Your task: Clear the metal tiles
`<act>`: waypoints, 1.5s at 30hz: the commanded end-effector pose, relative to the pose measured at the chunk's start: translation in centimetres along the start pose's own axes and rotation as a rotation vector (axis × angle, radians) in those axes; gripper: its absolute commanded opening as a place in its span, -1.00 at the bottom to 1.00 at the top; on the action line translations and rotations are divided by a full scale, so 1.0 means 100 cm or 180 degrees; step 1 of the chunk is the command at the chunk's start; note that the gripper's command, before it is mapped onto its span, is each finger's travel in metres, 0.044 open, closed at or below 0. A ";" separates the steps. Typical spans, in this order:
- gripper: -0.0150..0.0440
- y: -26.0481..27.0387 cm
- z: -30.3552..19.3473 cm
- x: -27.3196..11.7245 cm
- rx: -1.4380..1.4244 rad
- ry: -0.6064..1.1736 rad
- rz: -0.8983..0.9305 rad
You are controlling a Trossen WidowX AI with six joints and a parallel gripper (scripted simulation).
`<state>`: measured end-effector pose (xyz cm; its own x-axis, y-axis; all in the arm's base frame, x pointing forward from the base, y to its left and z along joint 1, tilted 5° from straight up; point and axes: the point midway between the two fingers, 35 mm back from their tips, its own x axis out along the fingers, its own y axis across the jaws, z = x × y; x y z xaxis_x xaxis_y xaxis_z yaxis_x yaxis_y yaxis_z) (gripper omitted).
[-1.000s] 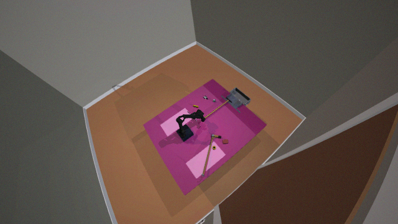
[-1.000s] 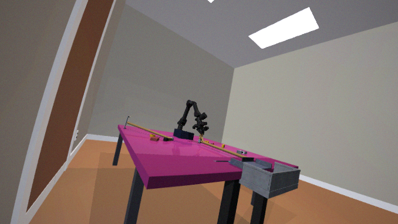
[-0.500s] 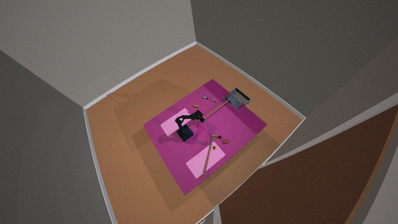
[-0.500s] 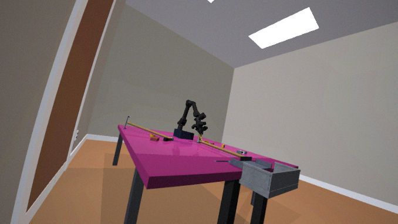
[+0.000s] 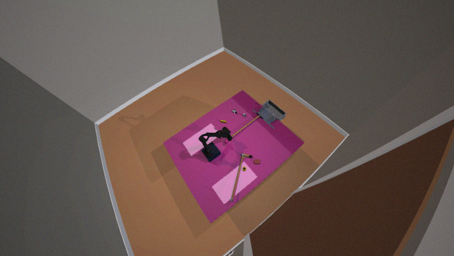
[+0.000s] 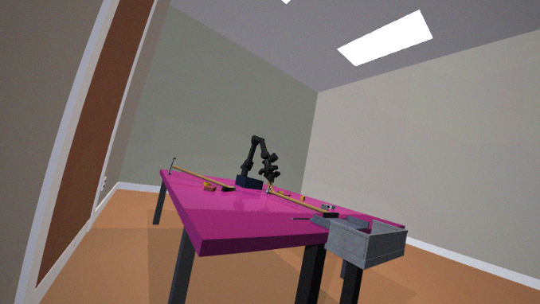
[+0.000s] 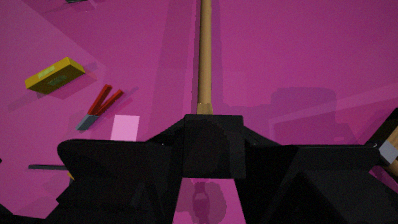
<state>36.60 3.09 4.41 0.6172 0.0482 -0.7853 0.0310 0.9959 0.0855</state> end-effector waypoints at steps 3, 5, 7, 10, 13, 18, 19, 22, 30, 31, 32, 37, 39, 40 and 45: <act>-0.49 -0.001 -0.002 -0.005 0.0016 -0.0051 -0.0010; -0.49 -0.001 -0.004 -0.006 0.0016 -0.0051 -0.0010; -0.49 -0.002 -0.006 -0.007 0.0015 -0.0051 -0.0010; -0.49 -0.002 -0.009 -0.009 0.0015 -0.0052 -0.0009; -0.49 -0.003 -0.012 -0.010 0.0015 -0.0052 -0.0009; -0.49 -0.004 -0.017 -0.013 0.0015 -0.0052 -0.0009; -0.49 -0.004 -0.018 -0.013 0.0015 -0.0053 -0.0009; -0.49 -0.004 -0.022 -0.015 0.0015 -0.0053 -0.0009; -0.49 -0.006 -0.030 -0.019 0.0014 -0.0054 -0.0008; -0.49 -0.006 -0.030 -0.019 0.0014 -0.0053 -0.0009; -0.49 -0.006 -0.030 -0.019 0.0015 -0.0053 -0.0009; -0.49 -0.011 -0.031 -0.019 0.0018 -0.0050 -0.0014; -0.49 -0.014 -0.032 -0.019 0.0020 -0.0049 -0.0017; -0.49 -0.015 -0.032 -0.019 0.0021 -0.0048 -0.0018; -0.49 -0.022 -0.034 -0.020 0.0026 -0.0045 -0.0024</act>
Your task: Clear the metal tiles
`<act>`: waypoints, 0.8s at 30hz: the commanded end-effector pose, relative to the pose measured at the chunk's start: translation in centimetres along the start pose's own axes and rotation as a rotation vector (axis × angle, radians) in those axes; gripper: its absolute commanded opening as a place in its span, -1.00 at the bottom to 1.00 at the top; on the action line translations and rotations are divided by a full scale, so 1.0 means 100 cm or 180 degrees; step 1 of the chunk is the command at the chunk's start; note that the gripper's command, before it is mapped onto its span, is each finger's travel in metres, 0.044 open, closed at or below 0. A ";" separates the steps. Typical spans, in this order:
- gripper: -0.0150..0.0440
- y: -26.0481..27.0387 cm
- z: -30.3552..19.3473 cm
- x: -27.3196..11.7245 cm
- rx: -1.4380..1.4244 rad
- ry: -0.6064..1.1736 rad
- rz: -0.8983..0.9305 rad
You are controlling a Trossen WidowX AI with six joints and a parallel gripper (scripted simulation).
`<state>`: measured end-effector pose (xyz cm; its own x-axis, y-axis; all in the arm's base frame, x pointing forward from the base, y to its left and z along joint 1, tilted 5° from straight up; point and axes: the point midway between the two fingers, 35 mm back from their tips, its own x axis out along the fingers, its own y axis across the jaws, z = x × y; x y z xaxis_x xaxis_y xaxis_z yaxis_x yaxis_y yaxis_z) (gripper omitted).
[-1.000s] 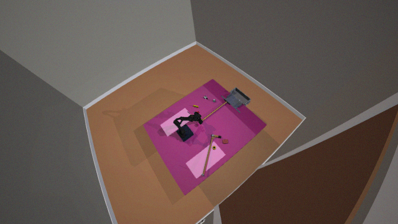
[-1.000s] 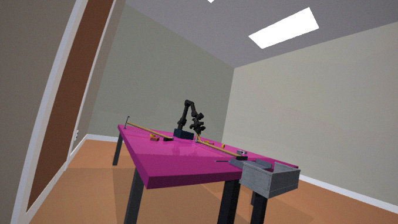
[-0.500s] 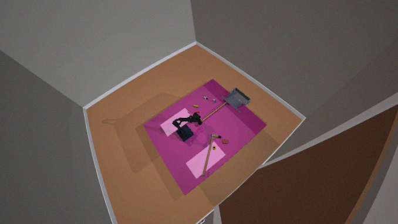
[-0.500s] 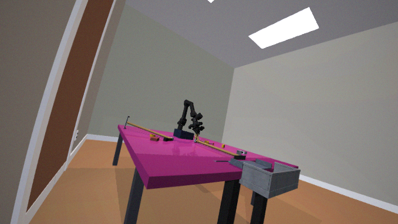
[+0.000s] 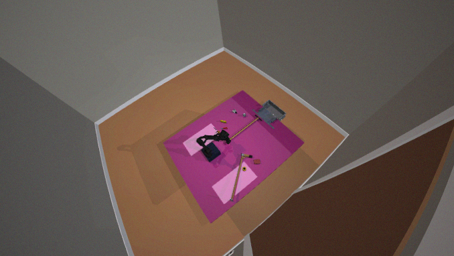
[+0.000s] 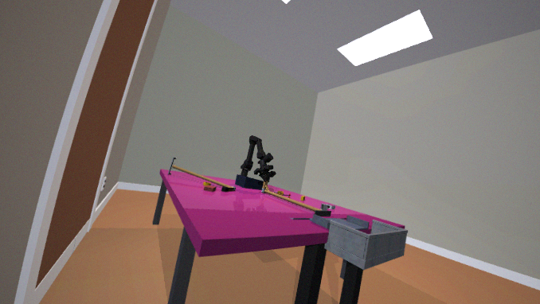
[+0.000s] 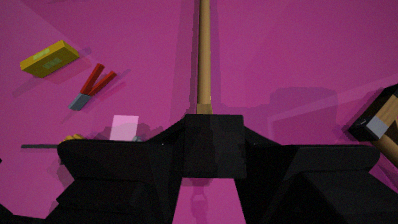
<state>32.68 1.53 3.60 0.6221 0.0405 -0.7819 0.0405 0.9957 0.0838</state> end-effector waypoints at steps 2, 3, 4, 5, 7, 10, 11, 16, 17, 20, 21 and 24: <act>-0.49 -0.007 0.000 -0.001 0.0008 -0.0023 -0.0004; -0.49 -0.008 0.000 -0.002 0.0009 -0.0023 -0.0005; -0.49 -0.009 0.000 -0.002 0.0010 -0.0022 -0.0006; -0.49 -0.010 -0.001 -0.002 0.0011 -0.0022 -0.0007; -0.49 -0.013 -0.001 -0.002 0.0013 -0.0021 -0.0010; -0.49 -0.017 -0.003 -0.003 0.0016 -0.0020 -0.0013; -0.49 -0.018 -0.003 -0.003 0.0017 -0.0020 -0.0015; -0.49 -0.025 -0.005 -0.004 0.0023 -0.0020 -0.0020; -0.49 -0.026 -0.005 -0.004 0.0024 -0.0020 -0.0022; -0.49 -0.027 -0.005 -0.004 0.0026 -0.0019 -0.0024; -0.49 -0.028 -0.006 -0.004 0.0027 -0.0019 -0.0025; -0.49 -0.030 -0.006 -0.004 0.0030 -0.0018 -0.0030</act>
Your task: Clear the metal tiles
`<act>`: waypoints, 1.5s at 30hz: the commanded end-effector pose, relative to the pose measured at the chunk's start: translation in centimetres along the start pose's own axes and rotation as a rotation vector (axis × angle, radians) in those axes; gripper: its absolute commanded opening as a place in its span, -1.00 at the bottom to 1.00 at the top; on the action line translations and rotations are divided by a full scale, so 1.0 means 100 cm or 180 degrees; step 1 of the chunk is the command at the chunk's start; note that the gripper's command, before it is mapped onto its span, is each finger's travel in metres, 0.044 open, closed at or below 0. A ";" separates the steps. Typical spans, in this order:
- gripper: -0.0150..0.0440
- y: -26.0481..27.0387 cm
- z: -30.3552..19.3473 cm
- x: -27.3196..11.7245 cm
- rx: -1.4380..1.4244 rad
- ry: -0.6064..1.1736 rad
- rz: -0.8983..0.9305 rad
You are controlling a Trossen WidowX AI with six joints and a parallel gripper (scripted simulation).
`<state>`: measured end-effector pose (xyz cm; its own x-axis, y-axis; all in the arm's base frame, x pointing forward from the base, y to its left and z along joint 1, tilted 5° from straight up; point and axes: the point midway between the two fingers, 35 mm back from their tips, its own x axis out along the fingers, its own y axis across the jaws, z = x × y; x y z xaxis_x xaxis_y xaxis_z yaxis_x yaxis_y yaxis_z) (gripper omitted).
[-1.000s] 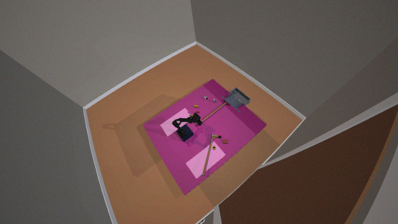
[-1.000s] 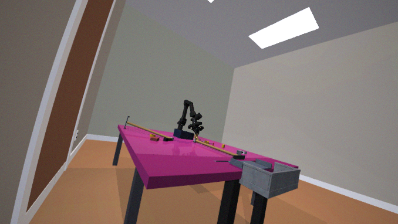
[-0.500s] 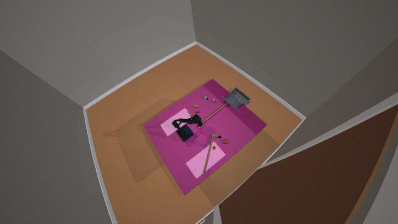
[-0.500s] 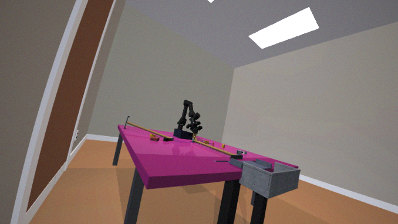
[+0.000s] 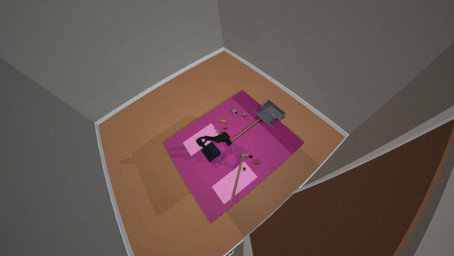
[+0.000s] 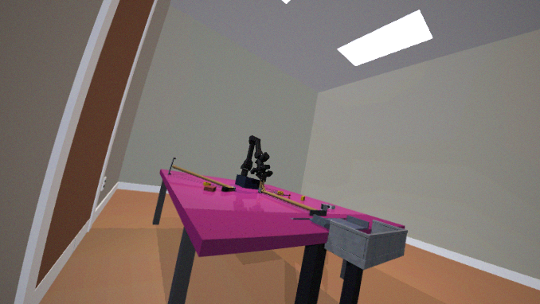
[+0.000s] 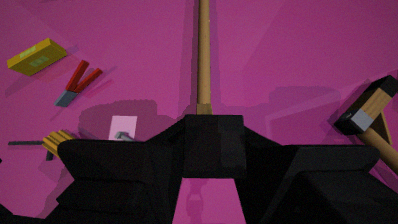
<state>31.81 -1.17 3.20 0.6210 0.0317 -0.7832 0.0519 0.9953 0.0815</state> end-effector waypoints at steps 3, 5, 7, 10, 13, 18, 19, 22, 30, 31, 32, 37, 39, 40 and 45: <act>-0.49 -0.003 0.003 0.001 0.0007 -0.0022 -0.0002; -0.49 -0.003 0.006 0.002 0.0008 -0.0023 -0.0004; -0.49 -0.004 0.008 0.004 0.0009 -0.0025 -0.0005; -0.49 -0.005 0.012 0.007 0.0011 -0.0028 -0.0007; -0.49 -0.005 0.016 0.009 0.0013 -0.0031 -0.0009; -0.49 -0.006 0.023 0.014 0.0016 -0.0035 -0.0012; -0.49 -0.006 0.024 0.015 0.0016 -0.0036 -0.0012; -0.49 -0.007 0.028 0.018 0.0018 -0.0039 -0.0014; -0.49 -0.007 0.038 0.026 0.0023 -0.0046 -0.0019; -0.49 -0.007 0.040 0.028 0.0023 -0.0047 -0.0020; -0.49 -0.007 0.041 0.029 0.0024 -0.0048 -0.0020; -0.49 -0.007 0.047 0.034 0.0027 -0.0052 -0.0023; -0.49 -0.007 0.049 0.036 0.0028 -0.0054 -0.0025; -0.49 -0.007 0.049 0.036 0.0028 -0.0054 -0.0025; -0.49 -0.007 0.052 0.038 0.0028 -0.0055 -0.0025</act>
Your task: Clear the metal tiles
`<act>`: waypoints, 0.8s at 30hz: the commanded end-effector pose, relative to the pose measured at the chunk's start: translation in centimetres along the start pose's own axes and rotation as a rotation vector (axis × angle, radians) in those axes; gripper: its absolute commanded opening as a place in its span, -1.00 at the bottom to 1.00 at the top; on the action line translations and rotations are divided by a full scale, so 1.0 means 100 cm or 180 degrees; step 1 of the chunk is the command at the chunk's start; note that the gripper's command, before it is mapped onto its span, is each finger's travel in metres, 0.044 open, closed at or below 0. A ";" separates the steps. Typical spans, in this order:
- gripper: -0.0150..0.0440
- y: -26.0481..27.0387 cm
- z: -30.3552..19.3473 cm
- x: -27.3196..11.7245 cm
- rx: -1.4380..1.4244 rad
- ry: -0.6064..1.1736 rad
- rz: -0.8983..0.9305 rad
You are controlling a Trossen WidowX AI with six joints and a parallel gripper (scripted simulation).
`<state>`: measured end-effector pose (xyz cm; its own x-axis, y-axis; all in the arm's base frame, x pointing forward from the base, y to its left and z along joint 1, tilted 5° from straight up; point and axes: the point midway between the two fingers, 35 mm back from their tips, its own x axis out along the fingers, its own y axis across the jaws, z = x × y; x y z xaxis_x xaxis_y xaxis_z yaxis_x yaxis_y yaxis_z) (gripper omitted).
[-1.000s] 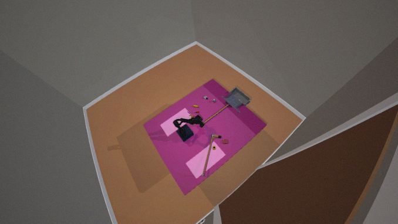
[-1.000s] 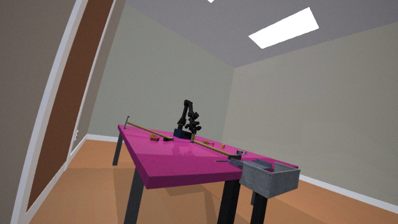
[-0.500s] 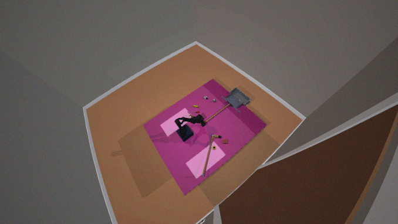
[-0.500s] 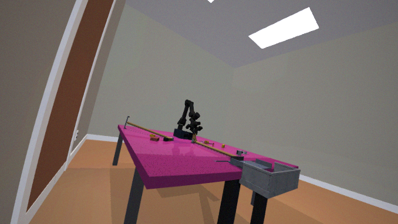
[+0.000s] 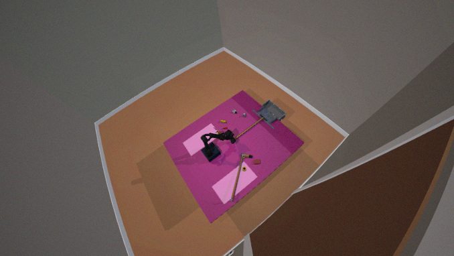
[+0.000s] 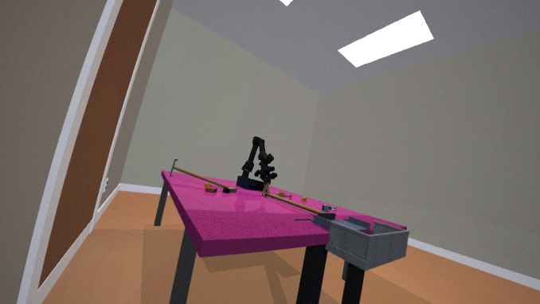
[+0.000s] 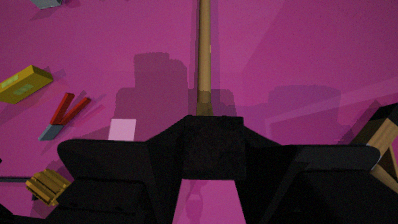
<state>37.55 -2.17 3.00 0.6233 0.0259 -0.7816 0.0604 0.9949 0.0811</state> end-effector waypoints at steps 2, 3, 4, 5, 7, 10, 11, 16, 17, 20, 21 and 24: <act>-0.49 0.000 0.009 0.003 0.0008 -0.0045 -0.0007; -0.49 0.000 0.010 0.004 0.0008 -0.0045 -0.0007; -0.49 0.000 0.011 0.004 0.0008 -0.0045 -0.0007; -0.49 0.000 0.012 0.005 0.0008 -0.0046 -0.0007; -0.49 0.000 0.014 0.006 0.0008 -0.0046 -0.0007; -0.49 0.000 0.017 0.008 0.0008 -0.0047 -0.0007; -0.49 0.000 0.018 0.009 0.0008 -0.0047 -0.0007; -0.49 0.000 0.023 0.012 0.0008 -0.0048 -0.0007; -0.49 0.000 0.024 0.013 0.0008 -0.0049 -0.0007; -0.49 0.000 0.026 0.015 0.0008 -0.0050 -0.0007; -0.49 0.000 0.027 0.016 0.0008 -0.0050 -0.0007; -0.49 0.000 0.030 0.018 0.0008 -0.0051 -0.0007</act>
<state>40.29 -2.31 3.09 0.6254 0.0274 -0.7799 0.0582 0.9950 0.0816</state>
